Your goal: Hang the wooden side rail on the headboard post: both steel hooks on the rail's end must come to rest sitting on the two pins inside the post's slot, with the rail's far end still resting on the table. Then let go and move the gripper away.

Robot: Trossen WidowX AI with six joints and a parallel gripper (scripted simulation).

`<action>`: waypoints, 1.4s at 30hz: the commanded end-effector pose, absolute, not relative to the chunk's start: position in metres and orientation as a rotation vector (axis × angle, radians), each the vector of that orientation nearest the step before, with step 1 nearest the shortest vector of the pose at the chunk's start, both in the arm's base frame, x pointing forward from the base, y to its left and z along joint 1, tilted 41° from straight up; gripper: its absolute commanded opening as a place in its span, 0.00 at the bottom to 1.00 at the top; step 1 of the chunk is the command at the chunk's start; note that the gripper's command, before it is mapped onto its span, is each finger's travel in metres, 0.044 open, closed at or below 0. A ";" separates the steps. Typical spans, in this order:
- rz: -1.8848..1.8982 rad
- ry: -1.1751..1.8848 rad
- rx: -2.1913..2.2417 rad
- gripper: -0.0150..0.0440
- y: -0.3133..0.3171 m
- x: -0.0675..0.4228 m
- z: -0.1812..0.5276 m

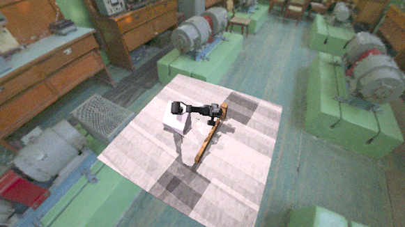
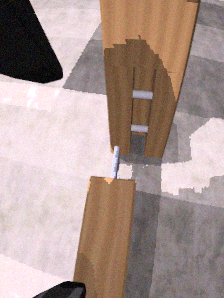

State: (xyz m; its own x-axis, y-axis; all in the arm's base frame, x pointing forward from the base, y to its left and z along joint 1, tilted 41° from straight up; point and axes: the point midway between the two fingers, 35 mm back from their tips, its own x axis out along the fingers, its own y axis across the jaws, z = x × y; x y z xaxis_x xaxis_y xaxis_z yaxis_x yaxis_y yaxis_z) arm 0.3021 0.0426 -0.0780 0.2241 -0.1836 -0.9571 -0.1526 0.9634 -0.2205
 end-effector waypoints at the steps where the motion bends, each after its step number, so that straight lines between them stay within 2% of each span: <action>1: -0.578 1.314 0.088 1.00 0.041 0.312 -0.068; 7: -0.999 1.135 0.350 1.00 0.038 0.316 -0.056; 19: -1.458 0.653 0.697 1.00 0.036 0.323 -0.032; 34: -1.472 0.628 0.712 1.00 0.036 0.324 -0.031; 42: -1.472 0.626 0.711 1.00 0.012 0.324 -0.058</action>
